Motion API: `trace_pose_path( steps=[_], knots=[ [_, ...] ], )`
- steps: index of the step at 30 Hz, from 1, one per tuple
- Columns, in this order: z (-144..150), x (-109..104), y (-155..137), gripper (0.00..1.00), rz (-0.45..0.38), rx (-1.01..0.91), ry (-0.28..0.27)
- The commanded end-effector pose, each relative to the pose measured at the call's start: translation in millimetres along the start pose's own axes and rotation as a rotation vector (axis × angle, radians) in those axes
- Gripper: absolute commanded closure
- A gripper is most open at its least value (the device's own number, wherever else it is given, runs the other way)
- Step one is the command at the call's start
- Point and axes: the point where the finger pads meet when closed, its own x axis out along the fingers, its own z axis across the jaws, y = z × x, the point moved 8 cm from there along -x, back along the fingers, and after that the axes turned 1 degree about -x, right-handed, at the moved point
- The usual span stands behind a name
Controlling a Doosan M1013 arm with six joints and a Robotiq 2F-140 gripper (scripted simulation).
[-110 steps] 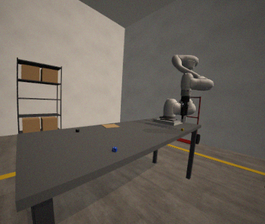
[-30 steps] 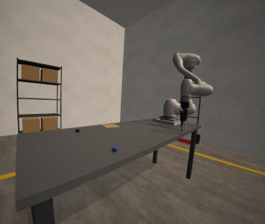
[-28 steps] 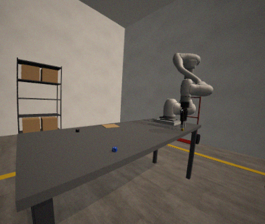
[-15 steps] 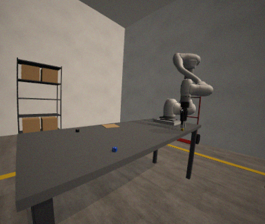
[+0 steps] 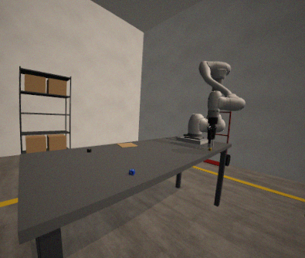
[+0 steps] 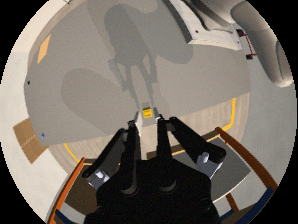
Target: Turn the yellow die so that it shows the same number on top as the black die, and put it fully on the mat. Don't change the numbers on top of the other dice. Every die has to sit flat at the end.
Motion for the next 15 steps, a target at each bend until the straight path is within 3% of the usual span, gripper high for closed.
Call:
trace_pose_path(
  steps=[1,15],
  knots=[
    [0.0,0.0,0.0,0.71,0.0,0.0,0.0],
    [0.0,14.8,0.0,0.71,0.0,0.0,0.0]
  ],
)
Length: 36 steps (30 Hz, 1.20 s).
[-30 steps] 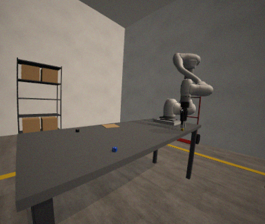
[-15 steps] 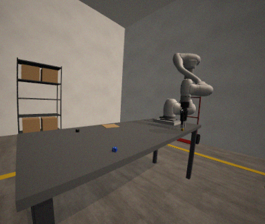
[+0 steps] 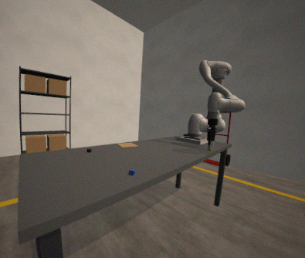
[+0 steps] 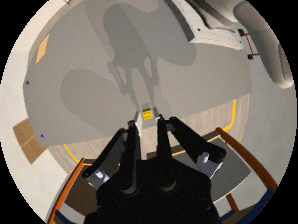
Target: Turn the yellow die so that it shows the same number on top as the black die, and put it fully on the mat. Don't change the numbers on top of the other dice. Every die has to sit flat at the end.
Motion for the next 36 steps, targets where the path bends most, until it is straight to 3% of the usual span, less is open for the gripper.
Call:
trace_pose_path(
  steps=[1,12,36],
  knots=[
    [0.0,3.1,0.0,0.71,0.0,0.0,0.0],
    [0.0,13.7,0.0,0.71,0.0,0.0,0.0],
    [0.0,14.2,0.0,0.71,0.0,0.0,0.0]
  ],
)
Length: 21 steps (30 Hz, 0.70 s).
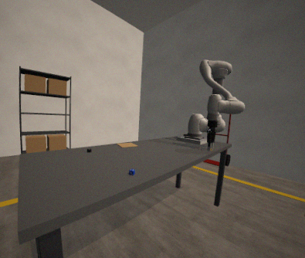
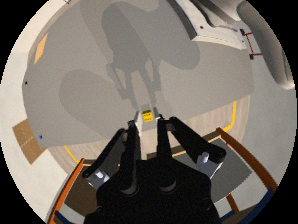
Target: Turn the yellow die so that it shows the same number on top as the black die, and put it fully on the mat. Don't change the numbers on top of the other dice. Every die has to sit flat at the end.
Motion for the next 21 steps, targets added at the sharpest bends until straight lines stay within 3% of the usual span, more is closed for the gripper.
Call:
trace_pose_path(
  steps=[1,14,15,21],
  knots=[
    [0.0,0.0,0.0,0.71,0.0,0.0,0.0],
    [0.0,0.0,0.0,0.71,0.0,0.0,0.0],
    [0.0,0.0,0.0,0.82,0.0,0.0,0.0],
    [0.0,0.0,0.0,0.82,0.0,0.0,0.0]
  ],
)
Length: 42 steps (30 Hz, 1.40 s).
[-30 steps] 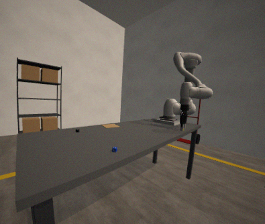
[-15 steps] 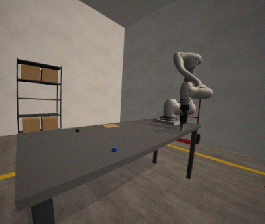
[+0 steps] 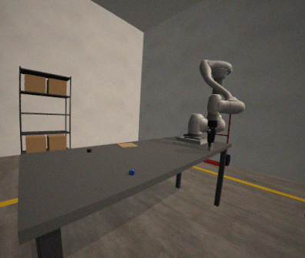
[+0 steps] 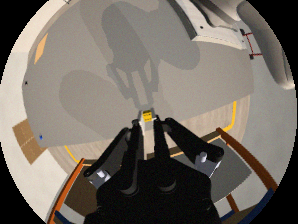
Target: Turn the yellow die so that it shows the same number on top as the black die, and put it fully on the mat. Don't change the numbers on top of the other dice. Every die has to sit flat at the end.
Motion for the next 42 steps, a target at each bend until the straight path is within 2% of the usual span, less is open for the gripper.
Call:
trace_pose_path(
  steps=[1,32,37,42],
  knots=[
    [0.1,0.0,0.0,0.82,0.0,0.0,0.0],
    [0.0,-1.4,0.0,0.82,0.0,0.0,0.0],
    [0.0,-18.5,0.0,0.82,0.0,0.0,0.0],
    [0.0,-53.7,0.0,0.82,0.0,0.0,0.0]
  ],
)
